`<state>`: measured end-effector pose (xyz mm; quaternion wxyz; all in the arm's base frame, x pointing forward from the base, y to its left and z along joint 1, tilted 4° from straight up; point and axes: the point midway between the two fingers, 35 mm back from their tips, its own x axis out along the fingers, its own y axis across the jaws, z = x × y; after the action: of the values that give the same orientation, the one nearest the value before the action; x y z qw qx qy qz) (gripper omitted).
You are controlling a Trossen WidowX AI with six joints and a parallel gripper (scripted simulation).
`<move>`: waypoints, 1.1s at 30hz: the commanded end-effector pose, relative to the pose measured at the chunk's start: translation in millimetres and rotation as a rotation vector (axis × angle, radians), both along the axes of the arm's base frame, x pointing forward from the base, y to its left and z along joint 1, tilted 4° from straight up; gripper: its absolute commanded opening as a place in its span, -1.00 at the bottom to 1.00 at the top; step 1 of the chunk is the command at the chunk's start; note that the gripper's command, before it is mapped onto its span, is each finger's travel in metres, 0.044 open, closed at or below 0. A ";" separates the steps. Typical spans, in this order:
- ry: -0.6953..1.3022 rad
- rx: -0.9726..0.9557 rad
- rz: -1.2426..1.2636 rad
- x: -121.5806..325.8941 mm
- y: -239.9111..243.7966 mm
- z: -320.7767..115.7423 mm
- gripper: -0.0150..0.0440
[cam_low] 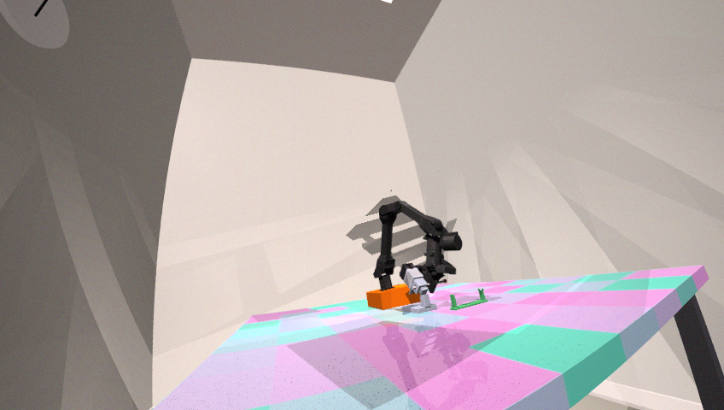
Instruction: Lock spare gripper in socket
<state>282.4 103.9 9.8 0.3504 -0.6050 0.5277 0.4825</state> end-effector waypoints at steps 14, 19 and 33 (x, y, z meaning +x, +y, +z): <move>0.002 0.000 -0.002 0.6 -2.5 0.2 0.19; 0.002 0.000 -0.002 0.4 -1.8 0.9 0.19; 0.018 -0.011 0.003 -6.2 15.9 21.8 0.19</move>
<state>277.0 114.1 25.2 0.3394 -0.6036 0.5333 0.4858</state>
